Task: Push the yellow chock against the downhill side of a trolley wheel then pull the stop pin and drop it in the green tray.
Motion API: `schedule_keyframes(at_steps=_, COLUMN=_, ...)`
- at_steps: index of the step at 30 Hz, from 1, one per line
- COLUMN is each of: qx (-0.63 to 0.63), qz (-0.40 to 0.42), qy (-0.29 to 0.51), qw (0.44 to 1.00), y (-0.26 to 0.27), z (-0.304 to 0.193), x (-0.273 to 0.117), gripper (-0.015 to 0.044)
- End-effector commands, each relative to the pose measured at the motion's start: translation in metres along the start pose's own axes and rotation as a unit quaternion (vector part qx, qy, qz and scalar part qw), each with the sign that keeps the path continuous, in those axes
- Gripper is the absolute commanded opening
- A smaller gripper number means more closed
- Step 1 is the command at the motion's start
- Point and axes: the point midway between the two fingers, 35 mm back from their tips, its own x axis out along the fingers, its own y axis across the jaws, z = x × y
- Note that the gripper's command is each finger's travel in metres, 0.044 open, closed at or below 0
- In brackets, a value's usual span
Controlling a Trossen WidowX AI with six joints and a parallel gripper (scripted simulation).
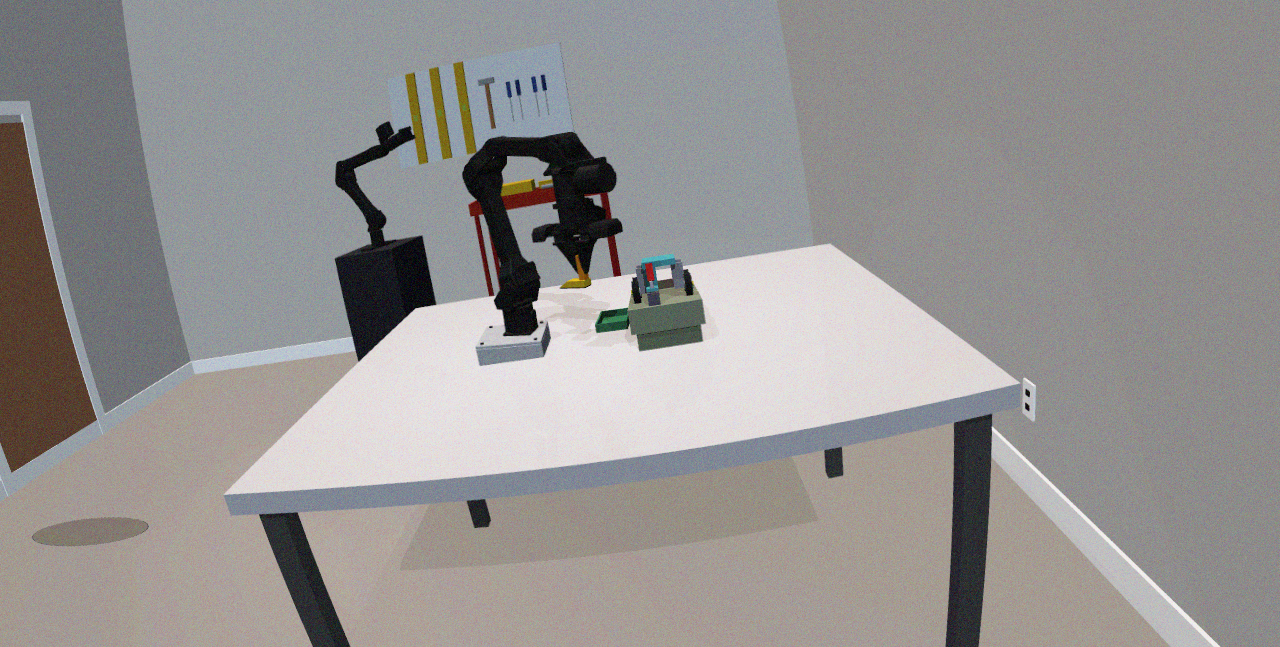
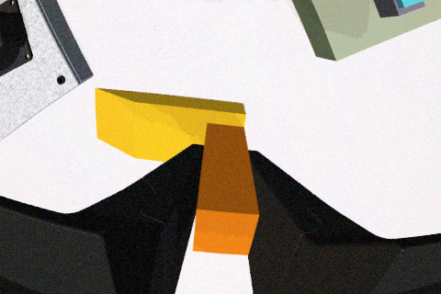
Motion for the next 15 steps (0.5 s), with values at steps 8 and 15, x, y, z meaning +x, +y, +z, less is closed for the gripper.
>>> schedule_keyframes(at_steps=8, qx=-0.192, qz=0.000, qy=0.002, qw=0.981, y=0.0001, z=-0.0004, x=-0.0005, gripper=0.0000)
schedule_keyframes(at_steps=15, qx=-0.248, qz=0.000, qy=0.002, qw=0.969, y=0.0001, z=-0.0004, x=-0.0005, gripper=0.0000)
